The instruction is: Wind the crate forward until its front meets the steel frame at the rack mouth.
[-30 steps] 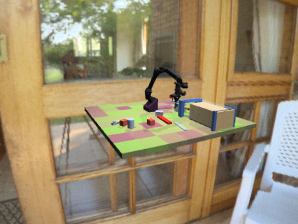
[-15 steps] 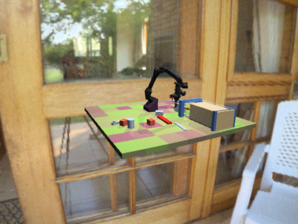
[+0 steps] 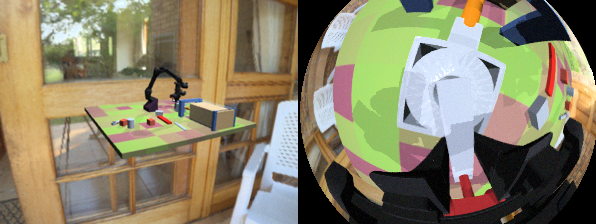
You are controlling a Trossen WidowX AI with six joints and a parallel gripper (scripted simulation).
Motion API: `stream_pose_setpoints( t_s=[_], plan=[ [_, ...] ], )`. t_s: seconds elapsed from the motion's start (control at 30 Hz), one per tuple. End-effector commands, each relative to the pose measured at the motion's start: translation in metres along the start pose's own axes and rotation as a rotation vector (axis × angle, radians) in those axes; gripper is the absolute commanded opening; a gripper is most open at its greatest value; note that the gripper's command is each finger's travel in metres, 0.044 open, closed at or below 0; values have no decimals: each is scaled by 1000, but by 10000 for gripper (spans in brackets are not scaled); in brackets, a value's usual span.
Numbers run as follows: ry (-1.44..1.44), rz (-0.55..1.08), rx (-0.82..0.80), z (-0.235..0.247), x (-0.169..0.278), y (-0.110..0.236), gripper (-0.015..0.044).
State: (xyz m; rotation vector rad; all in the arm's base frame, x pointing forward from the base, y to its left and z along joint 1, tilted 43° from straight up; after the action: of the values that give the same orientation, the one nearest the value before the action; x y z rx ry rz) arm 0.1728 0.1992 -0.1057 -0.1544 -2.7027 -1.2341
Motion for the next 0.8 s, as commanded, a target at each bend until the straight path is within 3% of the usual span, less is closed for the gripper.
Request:
stream_pose_setpoints(
  t_s=[0.0,0.77],
  plan=[
    [-25,7,-2,2,0,-4,0],
    [151,8,12,-5,-2,-4,0]
  ],
)
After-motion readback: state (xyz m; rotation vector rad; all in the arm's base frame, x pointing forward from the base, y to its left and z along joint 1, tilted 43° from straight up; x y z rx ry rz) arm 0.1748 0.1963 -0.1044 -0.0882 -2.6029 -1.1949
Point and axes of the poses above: the point midway between the two fingers, 35 mm back from their tips, its own y axis back along the fingers, its own z axis across the jaws, x = y × z, the point moved 5 cm from there along y, back along the fingers, and after that the axes turned 11 degrees about -y, right-handed, at the moved point
